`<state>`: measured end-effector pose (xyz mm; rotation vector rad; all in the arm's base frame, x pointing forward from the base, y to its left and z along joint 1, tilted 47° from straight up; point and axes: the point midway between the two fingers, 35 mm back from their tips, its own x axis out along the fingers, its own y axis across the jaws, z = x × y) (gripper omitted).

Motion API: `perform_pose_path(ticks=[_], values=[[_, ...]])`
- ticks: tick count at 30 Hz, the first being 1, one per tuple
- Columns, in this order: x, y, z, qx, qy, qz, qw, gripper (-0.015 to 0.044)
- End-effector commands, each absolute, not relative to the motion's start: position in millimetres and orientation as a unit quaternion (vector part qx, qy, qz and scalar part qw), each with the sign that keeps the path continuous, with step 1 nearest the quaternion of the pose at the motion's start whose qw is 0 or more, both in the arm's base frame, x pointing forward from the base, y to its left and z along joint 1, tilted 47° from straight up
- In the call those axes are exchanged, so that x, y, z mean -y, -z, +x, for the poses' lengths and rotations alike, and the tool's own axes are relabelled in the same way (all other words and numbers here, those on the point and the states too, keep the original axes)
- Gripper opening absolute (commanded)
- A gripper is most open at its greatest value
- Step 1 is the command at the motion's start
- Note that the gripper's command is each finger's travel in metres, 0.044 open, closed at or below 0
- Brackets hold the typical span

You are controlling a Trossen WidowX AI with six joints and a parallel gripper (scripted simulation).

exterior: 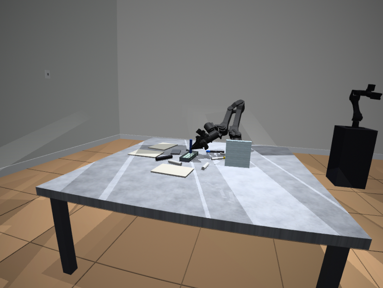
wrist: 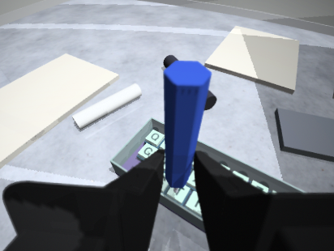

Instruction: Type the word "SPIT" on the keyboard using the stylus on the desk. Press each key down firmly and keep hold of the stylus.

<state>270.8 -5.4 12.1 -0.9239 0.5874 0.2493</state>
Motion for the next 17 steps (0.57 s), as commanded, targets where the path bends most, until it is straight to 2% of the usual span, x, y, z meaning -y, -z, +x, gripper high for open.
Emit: perform_pose_path(ticks=[1,17], values=[[1,-17,271,-0.279,-0.117,-0.437,0.847,0.0081],[-20,-38,267,-0.277,-0.117,-0.436,0.848,0.0081]])
